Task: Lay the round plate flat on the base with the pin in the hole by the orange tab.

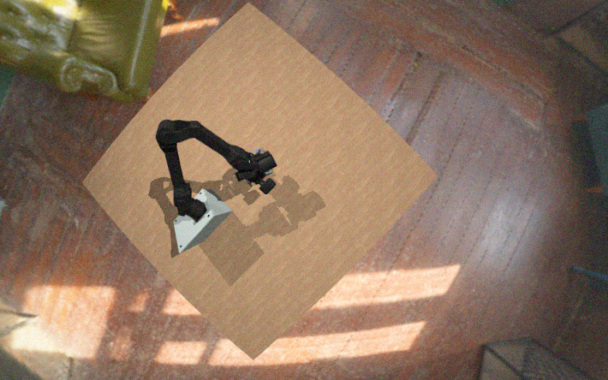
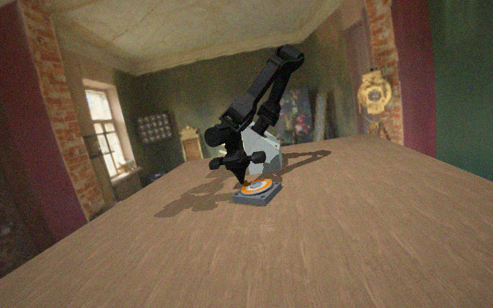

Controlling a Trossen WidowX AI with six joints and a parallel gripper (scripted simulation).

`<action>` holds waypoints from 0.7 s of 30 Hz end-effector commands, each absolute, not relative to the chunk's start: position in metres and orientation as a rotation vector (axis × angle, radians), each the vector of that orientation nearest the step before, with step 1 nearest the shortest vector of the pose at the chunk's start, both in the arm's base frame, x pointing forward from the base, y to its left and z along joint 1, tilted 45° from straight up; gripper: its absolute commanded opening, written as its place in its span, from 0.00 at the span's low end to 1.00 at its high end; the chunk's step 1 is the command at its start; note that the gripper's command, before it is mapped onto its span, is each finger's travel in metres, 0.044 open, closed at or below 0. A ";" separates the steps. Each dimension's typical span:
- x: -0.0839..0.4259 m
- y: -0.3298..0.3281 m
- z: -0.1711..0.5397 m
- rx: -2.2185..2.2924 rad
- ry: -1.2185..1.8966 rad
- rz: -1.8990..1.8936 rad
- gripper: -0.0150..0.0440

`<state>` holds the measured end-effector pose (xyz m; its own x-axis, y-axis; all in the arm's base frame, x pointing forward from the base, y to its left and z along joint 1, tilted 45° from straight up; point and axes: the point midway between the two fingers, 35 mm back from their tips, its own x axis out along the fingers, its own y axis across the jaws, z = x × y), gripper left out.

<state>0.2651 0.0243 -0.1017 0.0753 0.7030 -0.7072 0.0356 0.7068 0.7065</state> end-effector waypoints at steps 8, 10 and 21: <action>0.250 0.031 -0.098 0.659 1.434 0.564 0.25; 0.248 0.032 -0.097 0.659 1.435 0.564 0.25; 0.238 0.038 -0.088 0.659 1.435 0.565 0.25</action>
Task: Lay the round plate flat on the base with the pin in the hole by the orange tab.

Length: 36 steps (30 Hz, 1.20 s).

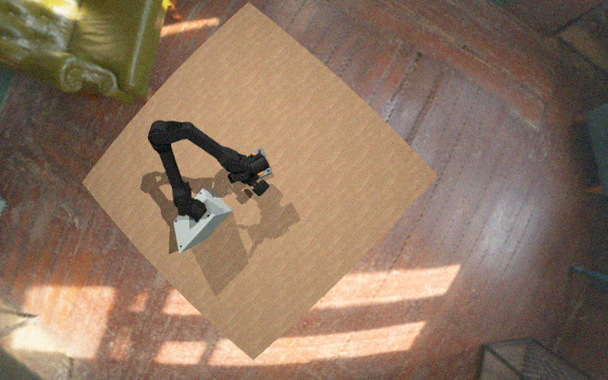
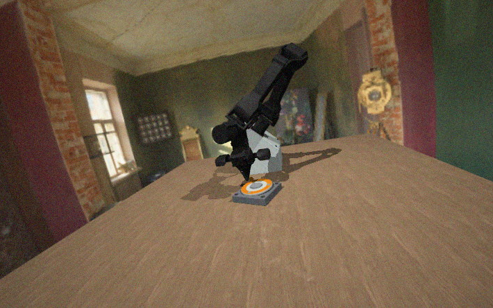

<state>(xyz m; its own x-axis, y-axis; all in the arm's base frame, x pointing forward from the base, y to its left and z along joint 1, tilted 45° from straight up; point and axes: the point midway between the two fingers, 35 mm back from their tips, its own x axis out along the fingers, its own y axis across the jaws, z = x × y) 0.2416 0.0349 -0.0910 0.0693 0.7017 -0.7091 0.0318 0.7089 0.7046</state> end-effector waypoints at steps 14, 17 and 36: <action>0.231 0.046 -0.078 0.660 1.436 0.565 0.25; 0.231 0.048 -0.076 0.660 1.436 0.565 0.25; 0.228 0.059 -0.064 0.661 1.436 0.566 0.25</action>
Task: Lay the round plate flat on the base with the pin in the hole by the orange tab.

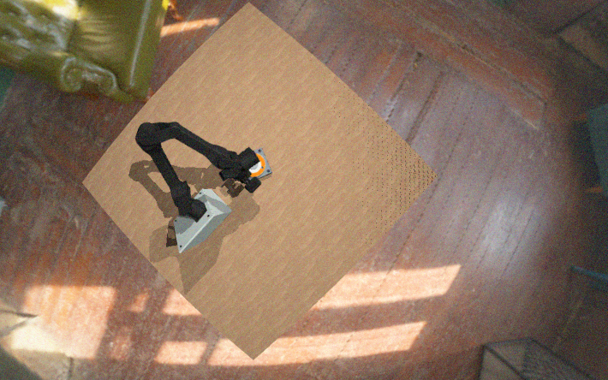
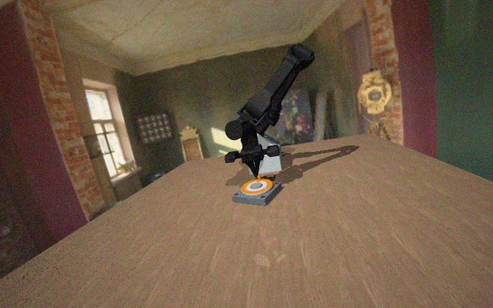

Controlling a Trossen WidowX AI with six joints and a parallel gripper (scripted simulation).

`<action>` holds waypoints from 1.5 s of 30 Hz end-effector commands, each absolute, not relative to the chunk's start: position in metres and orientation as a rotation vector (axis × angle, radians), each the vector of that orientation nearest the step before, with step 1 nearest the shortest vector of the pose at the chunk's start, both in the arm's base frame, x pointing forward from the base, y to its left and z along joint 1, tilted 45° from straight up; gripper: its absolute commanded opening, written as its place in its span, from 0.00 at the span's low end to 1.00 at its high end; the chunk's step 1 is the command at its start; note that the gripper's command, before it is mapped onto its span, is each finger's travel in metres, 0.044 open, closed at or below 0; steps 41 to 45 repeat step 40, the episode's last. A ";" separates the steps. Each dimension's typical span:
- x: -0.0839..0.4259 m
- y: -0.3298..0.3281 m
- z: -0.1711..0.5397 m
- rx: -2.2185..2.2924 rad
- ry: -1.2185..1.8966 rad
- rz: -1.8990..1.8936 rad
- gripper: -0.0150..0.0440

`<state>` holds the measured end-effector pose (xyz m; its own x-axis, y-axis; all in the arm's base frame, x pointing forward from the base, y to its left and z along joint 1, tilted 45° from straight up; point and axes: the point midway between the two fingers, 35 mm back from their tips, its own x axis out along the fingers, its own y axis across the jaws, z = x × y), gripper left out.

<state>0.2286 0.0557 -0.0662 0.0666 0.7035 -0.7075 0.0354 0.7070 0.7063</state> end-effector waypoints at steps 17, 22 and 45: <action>0.229 0.054 -0.052 0.659 1.436 0.563 0.25; 0.226 0.038 -0.036 0.659 1.436 0.563 0.25; 0.227 0.041 -0.037 0.668 1.437 0.563 0.25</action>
